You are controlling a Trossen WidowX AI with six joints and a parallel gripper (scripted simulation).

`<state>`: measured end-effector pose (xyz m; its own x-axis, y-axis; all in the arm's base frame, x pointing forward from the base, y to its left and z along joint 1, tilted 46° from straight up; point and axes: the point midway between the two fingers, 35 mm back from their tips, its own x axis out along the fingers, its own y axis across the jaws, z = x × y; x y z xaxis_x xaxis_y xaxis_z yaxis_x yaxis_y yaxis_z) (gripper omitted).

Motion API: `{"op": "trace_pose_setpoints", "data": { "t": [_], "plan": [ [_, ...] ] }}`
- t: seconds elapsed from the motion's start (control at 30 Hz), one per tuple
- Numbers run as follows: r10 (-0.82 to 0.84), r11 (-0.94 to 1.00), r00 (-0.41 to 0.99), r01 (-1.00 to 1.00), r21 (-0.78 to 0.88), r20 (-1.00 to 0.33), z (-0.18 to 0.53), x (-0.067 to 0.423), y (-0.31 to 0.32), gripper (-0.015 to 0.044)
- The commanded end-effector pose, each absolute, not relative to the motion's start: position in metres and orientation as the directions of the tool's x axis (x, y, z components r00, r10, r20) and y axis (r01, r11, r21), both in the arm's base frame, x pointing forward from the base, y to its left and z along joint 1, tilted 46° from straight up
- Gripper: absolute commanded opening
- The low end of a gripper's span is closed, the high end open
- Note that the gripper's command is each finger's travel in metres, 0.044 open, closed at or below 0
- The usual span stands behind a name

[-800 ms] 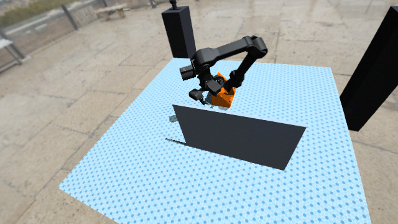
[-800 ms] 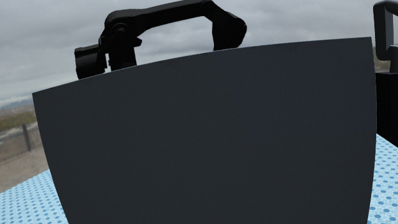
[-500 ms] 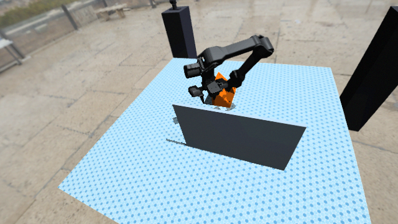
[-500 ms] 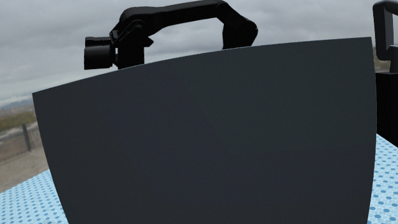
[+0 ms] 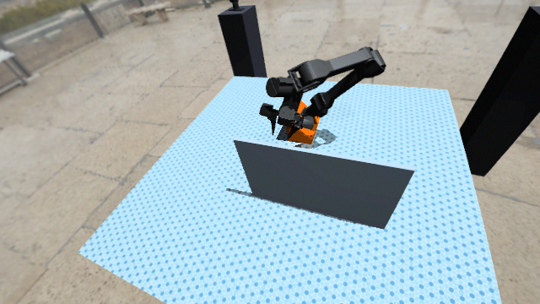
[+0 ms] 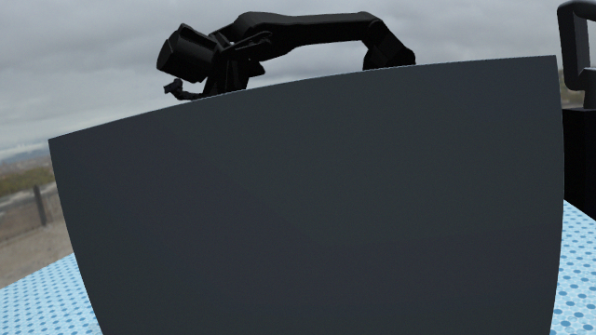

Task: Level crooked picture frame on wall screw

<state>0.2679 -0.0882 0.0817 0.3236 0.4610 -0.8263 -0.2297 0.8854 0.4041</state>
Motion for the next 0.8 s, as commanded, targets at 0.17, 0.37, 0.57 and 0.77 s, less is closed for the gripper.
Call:
{"op": "trace_pose_setpoints", "data": {
  "t": [0.17,0.37,0.57,0.77],
  "plan": [
    [0.221,0.664,0.654,0.443,0.603,-0.724,0.114,0.278,-0.077,0.0260],
    [0.164,0.463,0.754,0.511,0.725,-0.636,0.130,0.281,-0.074,0.0260],
    [0.120,0.227,0.841,0.495,0.839,-0.528,0.148,0.281,-0.068,0.0260],
    [0.092,-0.037,0.904,0.422,0.906,-0.418,0.164,0.278,-0.063,0.0260]
  ]
}}
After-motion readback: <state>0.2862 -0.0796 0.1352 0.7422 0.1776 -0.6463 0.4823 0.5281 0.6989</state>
